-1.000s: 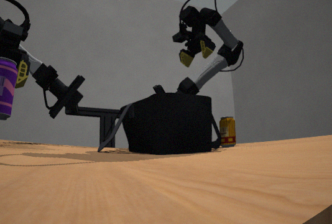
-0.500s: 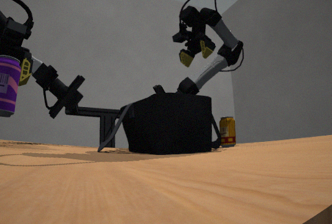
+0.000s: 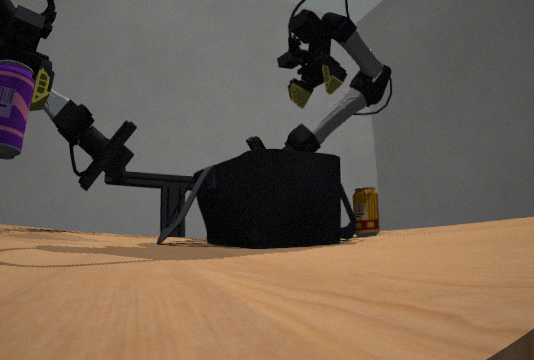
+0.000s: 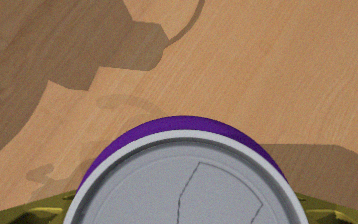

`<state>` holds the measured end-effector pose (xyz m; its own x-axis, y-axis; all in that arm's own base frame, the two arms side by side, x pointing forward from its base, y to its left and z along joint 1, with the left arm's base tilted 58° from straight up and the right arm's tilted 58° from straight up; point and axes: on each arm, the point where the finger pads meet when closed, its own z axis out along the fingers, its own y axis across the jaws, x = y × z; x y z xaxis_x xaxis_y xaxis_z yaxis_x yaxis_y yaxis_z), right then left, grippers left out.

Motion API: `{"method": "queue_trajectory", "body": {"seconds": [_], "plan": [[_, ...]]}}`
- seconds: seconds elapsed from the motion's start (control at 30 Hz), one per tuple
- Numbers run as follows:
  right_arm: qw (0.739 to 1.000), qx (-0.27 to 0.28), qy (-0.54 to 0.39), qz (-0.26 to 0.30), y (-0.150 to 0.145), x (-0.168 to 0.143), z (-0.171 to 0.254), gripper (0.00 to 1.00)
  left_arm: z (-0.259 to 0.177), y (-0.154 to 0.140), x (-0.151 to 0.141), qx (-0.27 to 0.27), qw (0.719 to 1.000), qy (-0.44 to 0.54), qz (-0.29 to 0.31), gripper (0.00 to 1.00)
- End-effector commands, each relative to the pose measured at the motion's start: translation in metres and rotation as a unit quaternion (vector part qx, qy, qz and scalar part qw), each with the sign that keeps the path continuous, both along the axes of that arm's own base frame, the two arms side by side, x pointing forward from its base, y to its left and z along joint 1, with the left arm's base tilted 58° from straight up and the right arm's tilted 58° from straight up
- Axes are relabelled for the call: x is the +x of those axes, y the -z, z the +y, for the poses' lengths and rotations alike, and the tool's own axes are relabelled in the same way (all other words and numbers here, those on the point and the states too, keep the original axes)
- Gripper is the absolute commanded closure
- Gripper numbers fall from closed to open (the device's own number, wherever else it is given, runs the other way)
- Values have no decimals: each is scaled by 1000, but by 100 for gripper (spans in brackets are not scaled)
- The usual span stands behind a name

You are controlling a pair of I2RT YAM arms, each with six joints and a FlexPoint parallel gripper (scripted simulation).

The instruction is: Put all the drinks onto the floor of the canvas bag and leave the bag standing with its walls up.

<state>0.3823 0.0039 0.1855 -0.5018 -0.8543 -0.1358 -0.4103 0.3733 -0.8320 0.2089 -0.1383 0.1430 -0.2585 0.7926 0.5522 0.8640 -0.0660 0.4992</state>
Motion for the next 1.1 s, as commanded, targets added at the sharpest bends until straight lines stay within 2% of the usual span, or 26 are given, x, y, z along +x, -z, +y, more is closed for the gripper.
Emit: {"method": "queue_trajectory", "body": {"seconds": [0.0,0.17,0.33,0.4,0.47,0.57,0.63,0.7,0.97,1.0,1.07], "plan": [[1000,15,-10,-17,-23,-5,21,33,-9,-6,0,-14,1000,6,-2,0],[997,37,-34,-50,-36,6,32,33,-9,-6,0,-14,1000,6,-2,0],[997,37,-35,-52,-36,7,31,33,-9,-6,0,-14,1000,6,-2,0],[997,37,-35,-52,-36,7,31,33,-9,-6,0,-14,1000,6,-2,0],[999,22,-27,-35,-21,2,17,33,-9,-6,0,-14,1000,6,-2,0],[998,25,-39,-42,-27,4,27,33,-9,-6,0,-14,1000,6,-2,0],[999,22,-27,-33,-18,1,15,33,-9,-6,0,-14,1000,6,-2,0],[998,29,-37,-42,-24,4,28,33,-9,-6,0,-14,1000,6,-2,0],[998,28,-31,-45,-27,5,21,33,-9,-6,0,-14,1000,6,-2,0],[999,26,-30,-37,-20,4,21,33,-9,-6,0,-14,1000,6,-2,0],[1000,14,-7,-21,-25,-8,22,33,-9,-6,0,-14,1000,6,-2,0]]}}
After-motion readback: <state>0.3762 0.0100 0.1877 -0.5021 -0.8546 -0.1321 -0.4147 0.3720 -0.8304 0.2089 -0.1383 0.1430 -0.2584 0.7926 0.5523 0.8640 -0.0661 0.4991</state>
